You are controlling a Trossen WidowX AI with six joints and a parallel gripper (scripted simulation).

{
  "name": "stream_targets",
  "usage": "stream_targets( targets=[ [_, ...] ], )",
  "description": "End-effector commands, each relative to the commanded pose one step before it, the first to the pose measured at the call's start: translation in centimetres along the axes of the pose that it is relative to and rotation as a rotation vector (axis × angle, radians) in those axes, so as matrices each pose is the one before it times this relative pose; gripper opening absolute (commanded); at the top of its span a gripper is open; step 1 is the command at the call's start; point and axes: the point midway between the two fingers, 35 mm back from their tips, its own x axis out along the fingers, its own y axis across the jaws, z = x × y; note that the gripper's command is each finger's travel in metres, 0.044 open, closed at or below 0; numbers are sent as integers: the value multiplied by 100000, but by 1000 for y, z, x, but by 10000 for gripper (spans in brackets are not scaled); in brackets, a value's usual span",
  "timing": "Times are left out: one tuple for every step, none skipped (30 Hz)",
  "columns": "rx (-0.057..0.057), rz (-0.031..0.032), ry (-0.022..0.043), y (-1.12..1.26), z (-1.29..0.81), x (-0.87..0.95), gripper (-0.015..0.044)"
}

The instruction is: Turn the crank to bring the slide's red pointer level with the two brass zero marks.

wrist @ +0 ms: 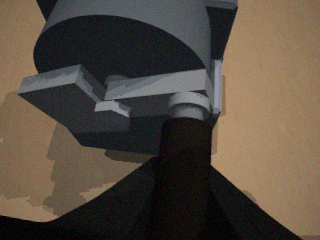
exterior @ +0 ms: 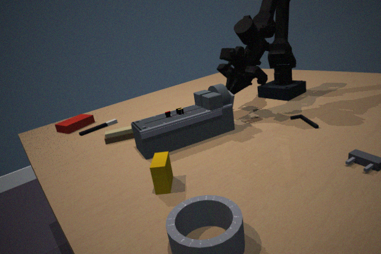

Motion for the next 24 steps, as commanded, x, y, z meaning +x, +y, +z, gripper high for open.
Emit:
stream_targets(
  targets=[
    [-15, -836, 1203, -362, -630, 648, 0],
    [-1, -1, 1, -7, -88, 88, 0],
    [-1, -1, 2, -2, -90, 90, 0],
    [0, 0, 2, 4, -94, 94, 0],
    [0, 0, 2, 10, -97, 96, 0],
    [1, 1, 2, 17, -98, 98, 0],
    [1, 1, 2, 23, -101, 100, 0],
    [2, 2, 2, 31, -103, 102, 0],
    [2, 2, 2, 27, -72, 72, 0],
    [2, 2, 2, 37, -82, 82, 0],
    [3, 3, 2, 48, -94, 94, 0],
    [3, 3, 3, 55, -97, 96, 0],
    [4, 4, 3, 60, -95, 94, 0],
    [4, 4, 3, 67, -95, 92, 0],
    [5, 5, 3, 76, -94, 92, 0],
    [5, 5, 3, 82, -92, 90, 0],
    [6, 6, 3, 85, -89, 88, 0],
    [6, 6, 3, 91, -86, 85, 0],
    [7, 7, 3, 99, -83, 83, 0],
    [7, 7, 3, 105, -78, 79, 0],
    [7, 7, 3, 110, -73, 75, 0],
    [8, 8, 3, 114, -70, 71, 0],
    [8, 8, 3, 120, -65, 68, 0],
    [8, 8, 2, 124, -60, 63, 0]
  ],
)
